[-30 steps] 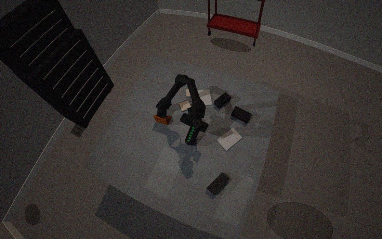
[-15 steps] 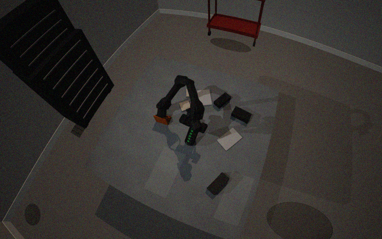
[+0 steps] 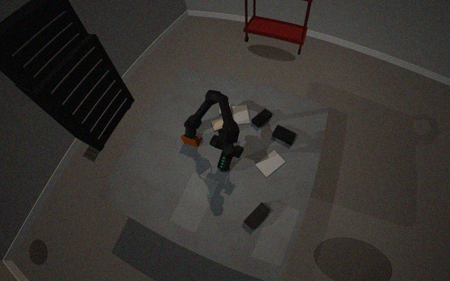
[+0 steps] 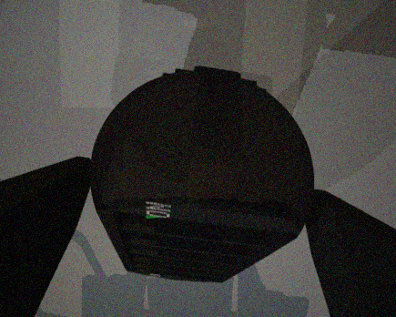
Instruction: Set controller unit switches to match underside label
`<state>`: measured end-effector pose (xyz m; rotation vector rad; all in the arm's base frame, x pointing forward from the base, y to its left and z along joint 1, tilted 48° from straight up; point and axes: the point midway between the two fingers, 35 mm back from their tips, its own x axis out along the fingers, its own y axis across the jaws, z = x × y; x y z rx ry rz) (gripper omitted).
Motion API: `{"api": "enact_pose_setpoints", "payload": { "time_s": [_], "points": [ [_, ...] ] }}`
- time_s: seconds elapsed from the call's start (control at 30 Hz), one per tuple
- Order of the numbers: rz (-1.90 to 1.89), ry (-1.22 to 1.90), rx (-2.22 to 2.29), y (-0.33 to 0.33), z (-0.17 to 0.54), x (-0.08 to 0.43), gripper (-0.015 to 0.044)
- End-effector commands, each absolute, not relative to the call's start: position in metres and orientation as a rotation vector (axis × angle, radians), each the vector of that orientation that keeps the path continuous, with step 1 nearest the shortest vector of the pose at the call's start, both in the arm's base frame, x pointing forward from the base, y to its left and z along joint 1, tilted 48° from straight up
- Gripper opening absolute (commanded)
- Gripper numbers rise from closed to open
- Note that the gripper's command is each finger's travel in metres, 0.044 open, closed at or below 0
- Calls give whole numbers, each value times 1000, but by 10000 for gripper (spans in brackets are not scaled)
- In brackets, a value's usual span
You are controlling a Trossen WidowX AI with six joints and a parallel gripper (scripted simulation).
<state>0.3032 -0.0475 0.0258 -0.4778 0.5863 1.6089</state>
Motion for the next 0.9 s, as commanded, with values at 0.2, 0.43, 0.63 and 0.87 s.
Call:
{"api": "enact_pose_setpoints", "payload": {
  "time_s": [0.2,0.43,0.63,0.87],
  "points": [
    [1611,570,-468,-58,22,305,336],
    [1613,559,-456,-63,19,305,336],
    [1615,550,-446,-68,17,305,336],
    [1616,539,-434,-73,14,305,336]
  ]
}}
